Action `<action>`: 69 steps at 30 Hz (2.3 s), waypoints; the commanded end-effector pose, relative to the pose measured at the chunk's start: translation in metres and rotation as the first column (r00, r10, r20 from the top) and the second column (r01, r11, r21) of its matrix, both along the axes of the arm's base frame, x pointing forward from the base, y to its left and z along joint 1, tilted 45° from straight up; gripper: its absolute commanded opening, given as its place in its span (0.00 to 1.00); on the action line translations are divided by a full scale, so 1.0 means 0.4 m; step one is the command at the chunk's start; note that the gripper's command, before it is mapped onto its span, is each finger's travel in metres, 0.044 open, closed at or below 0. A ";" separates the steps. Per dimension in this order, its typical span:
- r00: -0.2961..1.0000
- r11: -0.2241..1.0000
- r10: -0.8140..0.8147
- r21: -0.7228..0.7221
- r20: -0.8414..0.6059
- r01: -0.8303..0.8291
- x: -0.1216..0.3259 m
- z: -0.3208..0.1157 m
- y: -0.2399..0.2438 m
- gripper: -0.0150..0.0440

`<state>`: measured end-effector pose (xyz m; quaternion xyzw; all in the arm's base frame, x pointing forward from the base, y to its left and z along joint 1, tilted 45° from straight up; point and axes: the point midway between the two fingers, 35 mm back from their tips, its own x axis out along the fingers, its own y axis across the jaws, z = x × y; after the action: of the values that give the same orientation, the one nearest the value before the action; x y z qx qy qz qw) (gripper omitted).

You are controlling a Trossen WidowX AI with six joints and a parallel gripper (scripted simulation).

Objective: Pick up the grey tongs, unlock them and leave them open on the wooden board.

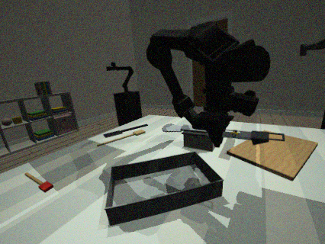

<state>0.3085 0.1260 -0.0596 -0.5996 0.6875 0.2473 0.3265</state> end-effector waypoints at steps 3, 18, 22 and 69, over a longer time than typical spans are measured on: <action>0.973 0.984 0.176 0.033 -0.149 -0.173 -0.008 -0.014 0.033 0.00; 0.675 0.818 0.563 0.208 -0.477 -0.536 -0.044 -0.059 0.096 0.00; 0.550 0.749 0.639 0.275 -0.538 -0.602 -0.055 -0.071 0.112 0.00; -0.032 0.410 0.800 0.585 -0.599 -0.700 -0.363 -0.205 0.371 0.00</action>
<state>0.1803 0.2616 -0.1382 -0.6478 0.2834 0.6722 -0.2196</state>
